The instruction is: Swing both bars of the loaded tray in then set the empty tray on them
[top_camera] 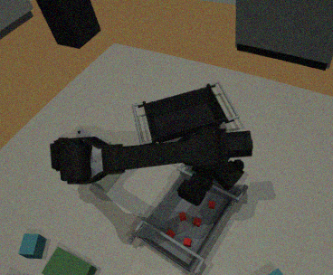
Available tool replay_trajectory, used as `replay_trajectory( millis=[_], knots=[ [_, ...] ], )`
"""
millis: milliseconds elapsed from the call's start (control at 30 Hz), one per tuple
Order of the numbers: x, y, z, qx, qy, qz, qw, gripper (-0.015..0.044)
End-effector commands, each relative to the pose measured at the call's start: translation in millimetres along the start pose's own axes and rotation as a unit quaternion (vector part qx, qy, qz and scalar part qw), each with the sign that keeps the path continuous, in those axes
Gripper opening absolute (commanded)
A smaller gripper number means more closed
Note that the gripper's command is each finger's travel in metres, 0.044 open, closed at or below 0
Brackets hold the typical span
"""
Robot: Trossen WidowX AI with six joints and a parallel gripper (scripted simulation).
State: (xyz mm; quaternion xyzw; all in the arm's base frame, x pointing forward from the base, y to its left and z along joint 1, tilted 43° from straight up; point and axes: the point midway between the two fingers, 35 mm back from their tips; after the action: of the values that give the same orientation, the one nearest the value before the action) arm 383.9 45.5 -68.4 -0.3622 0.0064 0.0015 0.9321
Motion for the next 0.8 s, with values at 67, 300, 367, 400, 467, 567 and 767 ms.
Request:
replay_trajectory(
  millis=[67, 300, 367, 400, 467, 567, 767],
  knots=[
    [-1, -5, 1, 0.0, -0.003, 0.003, 1.0, 0.0085],
    [0, 0, 37, 0.001, -0.002, 0.003, 1.0, 0.0085],
    [0, 0, 40, 0.001, -0.002, 0.003, 1.0, 0.0085],
    [1, 0, 33, -0.001, -0.005, 0.006, 1.0, 0.0085],
    [1, 0, 33, -0.001, -0.005, 0.006, 1.0, 0.0085],
    [1, 0, 33, -0.001, -0.005, 0.006, 1.0, 0.0085],
    [1, 0, 33, -0.001, -0.005, 0.006, 1.0, 0.0085]
  ],
)
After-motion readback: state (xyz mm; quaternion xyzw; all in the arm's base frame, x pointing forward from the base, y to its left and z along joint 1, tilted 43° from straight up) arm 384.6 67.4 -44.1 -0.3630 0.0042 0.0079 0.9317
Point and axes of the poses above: the point midway between the two fingers, 35 mm back from their tips, its own z axis back along the fingers, its own y axis across the jaws, x = y × z, and after that the axes turned 7 degrees about z, right-handed
